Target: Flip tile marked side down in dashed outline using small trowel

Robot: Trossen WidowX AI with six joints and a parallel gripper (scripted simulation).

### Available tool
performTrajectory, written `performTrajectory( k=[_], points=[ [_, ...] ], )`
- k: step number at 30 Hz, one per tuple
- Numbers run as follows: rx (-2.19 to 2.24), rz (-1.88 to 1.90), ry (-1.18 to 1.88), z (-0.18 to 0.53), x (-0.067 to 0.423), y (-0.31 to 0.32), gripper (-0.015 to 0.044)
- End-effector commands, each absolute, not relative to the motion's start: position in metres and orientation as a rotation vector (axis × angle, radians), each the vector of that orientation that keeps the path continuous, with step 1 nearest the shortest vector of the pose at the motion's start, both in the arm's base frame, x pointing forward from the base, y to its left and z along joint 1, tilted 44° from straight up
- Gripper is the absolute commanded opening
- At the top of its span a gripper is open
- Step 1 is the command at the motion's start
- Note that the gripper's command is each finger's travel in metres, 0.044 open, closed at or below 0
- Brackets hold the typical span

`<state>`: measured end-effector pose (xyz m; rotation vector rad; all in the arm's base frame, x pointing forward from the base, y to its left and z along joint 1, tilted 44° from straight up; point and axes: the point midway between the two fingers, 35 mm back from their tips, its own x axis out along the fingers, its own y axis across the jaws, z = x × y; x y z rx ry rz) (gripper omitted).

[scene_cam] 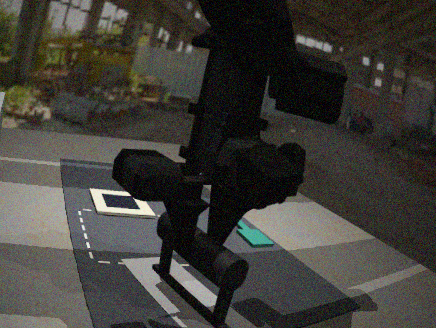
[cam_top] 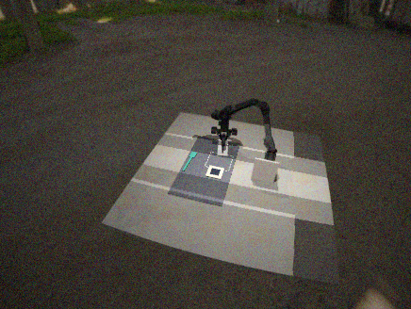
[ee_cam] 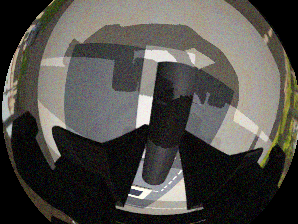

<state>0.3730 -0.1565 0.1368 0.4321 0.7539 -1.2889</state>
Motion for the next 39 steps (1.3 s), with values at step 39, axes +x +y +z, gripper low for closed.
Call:
performTrajectory(
  k=[39],
  points=[
    [0.272, -1.202, 0.872, 0.167, 0.366, -0.128, 0.027]
  ],
)
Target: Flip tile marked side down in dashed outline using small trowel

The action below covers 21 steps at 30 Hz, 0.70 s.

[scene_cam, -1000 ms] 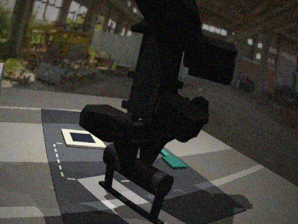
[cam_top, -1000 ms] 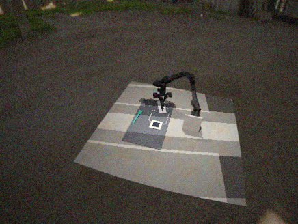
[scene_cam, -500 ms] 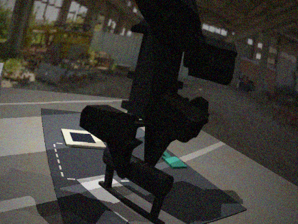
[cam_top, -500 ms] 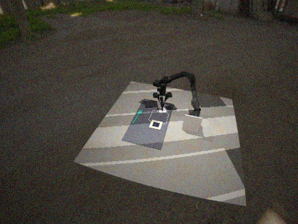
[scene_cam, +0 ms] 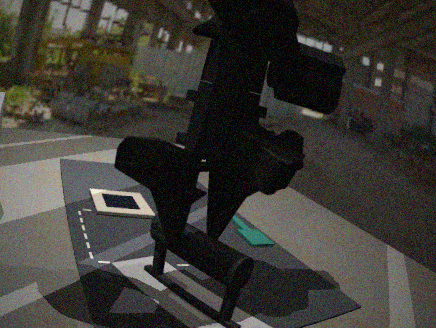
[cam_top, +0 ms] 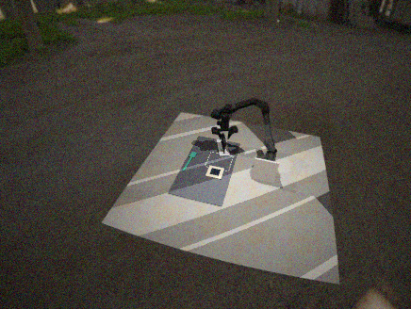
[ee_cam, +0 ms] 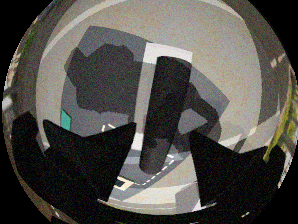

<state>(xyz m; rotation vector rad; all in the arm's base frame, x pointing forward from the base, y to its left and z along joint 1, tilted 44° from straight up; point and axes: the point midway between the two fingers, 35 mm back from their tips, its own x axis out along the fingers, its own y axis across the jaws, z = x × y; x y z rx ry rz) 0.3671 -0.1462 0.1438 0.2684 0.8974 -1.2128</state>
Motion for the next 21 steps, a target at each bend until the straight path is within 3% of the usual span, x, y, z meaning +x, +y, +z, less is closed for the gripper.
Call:
performTrajectory(
  k=[1, 7, 9, 21],
  points=[
    [0.272, -1.202, 0.871, 0.168, 0.366, -0.126, 0.027],
    [0.272, -1.202, 0.871, 0.168, 0.366, -0.126, 0.027],
    [0.271, -1.192, 0.874, 0.174, 0.367, -0.119, 0.03],
    [0.327, -1.117, 0.828, 0.205, 0.367, -0.127, 0.03]
  ],
)
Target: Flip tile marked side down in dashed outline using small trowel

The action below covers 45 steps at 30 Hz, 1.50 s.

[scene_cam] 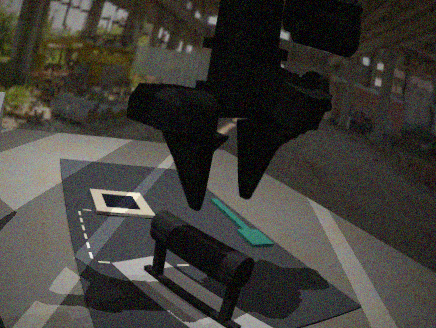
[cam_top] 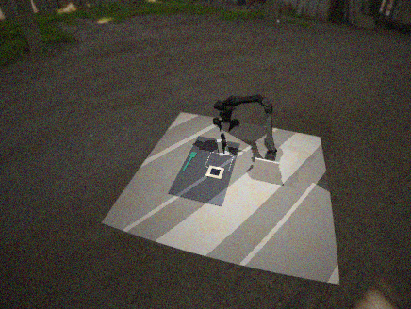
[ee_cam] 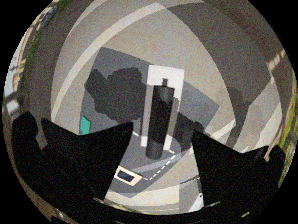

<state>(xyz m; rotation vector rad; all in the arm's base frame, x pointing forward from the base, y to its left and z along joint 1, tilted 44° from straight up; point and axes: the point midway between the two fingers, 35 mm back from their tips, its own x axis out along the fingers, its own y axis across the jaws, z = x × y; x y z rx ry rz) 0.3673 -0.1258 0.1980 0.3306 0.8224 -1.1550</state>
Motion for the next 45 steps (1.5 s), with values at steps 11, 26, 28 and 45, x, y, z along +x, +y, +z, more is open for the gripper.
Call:
performTrajectory(
  k=[11, 26, 28, 45],
  points=[
    [0.136, -0.897, 0.997, 0.196, 0.365, -0.133, 0.03],
    [-0.171, -0.557, 1.132, 0.184, 0.363, -0.142, 0.03],
    [-0.215, -0.511, 1.143, 0.183, 0.363, -0.143, 0.03],
    [-0.617, -0.11, 1.157, 0.173, 0.362, -0.149, 0.03]
  ],
)
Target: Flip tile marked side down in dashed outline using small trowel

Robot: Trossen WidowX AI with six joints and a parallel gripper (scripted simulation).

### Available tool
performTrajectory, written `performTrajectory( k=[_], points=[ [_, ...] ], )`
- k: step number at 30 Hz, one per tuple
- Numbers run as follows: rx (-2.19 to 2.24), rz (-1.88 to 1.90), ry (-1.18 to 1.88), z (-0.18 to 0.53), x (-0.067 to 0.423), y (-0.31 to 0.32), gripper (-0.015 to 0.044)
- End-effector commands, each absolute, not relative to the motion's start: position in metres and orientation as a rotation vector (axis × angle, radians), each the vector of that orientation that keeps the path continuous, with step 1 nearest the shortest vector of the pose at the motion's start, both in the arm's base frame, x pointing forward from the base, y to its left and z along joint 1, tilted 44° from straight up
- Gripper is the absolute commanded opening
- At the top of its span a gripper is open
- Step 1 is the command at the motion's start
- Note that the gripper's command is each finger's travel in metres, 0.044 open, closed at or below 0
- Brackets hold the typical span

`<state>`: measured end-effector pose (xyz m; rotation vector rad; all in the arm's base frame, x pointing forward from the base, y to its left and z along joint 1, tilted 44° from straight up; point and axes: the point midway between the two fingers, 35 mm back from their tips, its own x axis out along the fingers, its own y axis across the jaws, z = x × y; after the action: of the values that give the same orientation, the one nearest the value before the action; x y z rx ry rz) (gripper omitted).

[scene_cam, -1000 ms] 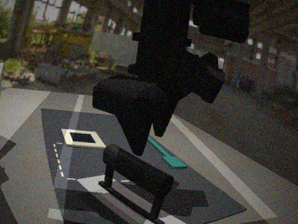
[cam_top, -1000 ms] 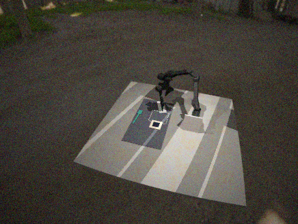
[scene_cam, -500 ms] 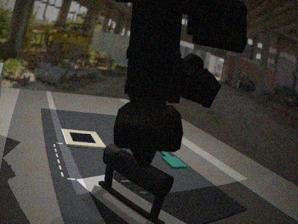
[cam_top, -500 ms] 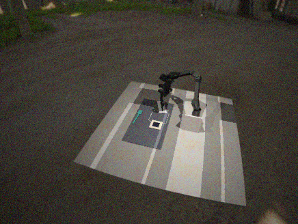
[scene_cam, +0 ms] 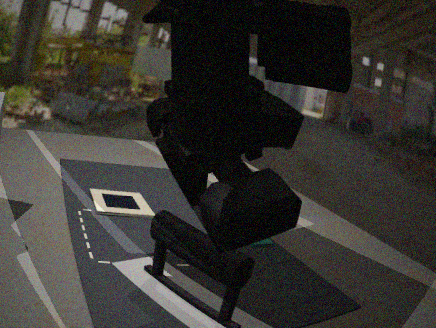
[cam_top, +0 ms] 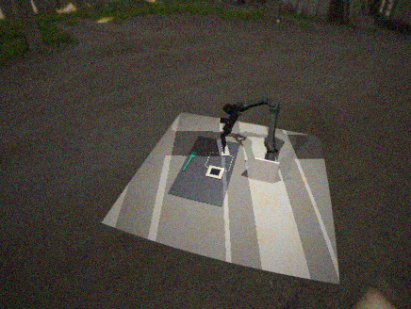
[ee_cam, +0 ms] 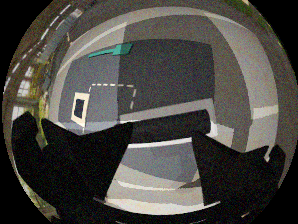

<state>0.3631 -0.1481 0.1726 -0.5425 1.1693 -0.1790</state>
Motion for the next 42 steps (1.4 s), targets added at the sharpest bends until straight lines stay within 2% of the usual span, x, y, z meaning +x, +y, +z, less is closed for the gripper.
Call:
performTrajectory(
  k=[1, 6, 12, 17, 42],
  points=[
    [-0.643, -0.088, 1.153, 0.172, 0.362, -0.149, 0.03],
    [-0.772, 0.018, 1.131, 0.171, 0.361, -0.151, 0.03],
    [-0.698, -0.093, 1.124, 0.182, 0.349, -0.175, 0.03],
    [-0.772, -0.036, 1.115, 0.181, 0.349, -0.176, 0.03],
    [-1.486, 0.431, 0.92, 0.172, 0.346, -0.178, 0.03]
  ],
)
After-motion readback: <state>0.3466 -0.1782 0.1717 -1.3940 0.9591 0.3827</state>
